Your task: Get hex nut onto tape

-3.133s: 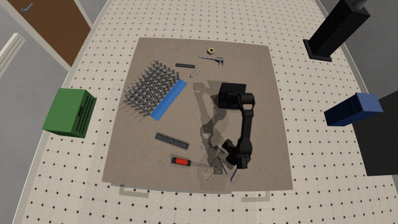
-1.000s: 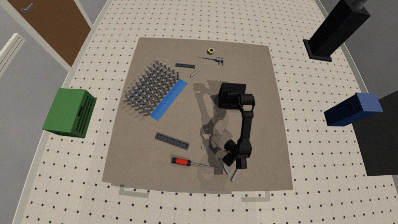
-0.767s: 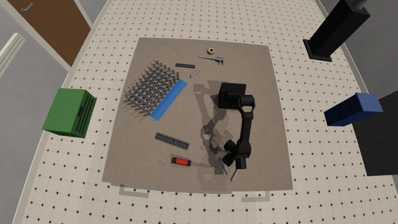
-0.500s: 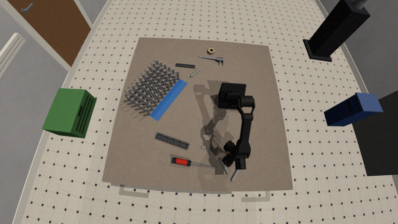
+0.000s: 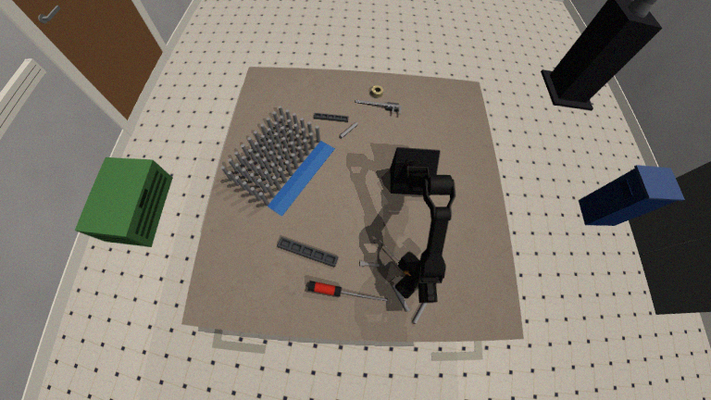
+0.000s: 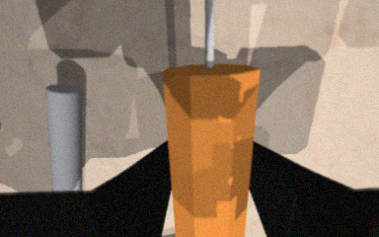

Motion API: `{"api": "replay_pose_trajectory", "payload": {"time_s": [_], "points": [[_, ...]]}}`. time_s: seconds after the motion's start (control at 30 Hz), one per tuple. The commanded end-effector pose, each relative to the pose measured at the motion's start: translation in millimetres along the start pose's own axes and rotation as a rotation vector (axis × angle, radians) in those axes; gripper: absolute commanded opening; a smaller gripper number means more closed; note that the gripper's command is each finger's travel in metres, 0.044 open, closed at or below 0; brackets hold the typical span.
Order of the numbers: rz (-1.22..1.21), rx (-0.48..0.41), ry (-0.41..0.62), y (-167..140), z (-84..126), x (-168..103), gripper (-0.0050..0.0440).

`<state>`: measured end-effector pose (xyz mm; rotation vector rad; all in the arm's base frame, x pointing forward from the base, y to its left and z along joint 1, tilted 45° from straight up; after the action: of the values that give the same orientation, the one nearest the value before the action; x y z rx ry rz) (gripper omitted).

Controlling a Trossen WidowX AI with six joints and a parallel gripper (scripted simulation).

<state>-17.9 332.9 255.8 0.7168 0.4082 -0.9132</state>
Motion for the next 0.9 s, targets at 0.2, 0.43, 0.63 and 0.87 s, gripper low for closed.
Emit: {"api": "replay_pose_trajectory", "payload": {"time_s": [0.2, 0.43, 0.63, 0.87], "points": [[0.001, 0.005, 0.011, 0.1, -9.8, 0.2, -0.0050], [0.000, 0.018, 0.027, 2.2, -2.0, -3.9, 0.0096], [0.000, 0.018, 0.027, 2.2, -2.0, -3.9, 0.0240], [0.000, 0.018, 0.027, 2.2, -2.0, -3.9, 0.0280]]}}
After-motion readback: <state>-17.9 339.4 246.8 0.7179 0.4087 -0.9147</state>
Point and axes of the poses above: the point midway between the two fingers, 35 mm back from their tips, its own z axis back along the fingers, its own y axis across the jaws, x = y × z, the point moved 2 cm from there along z, back along the fingers, and after that the axes turned 11 degrees about -z, right-handed, at the moved point
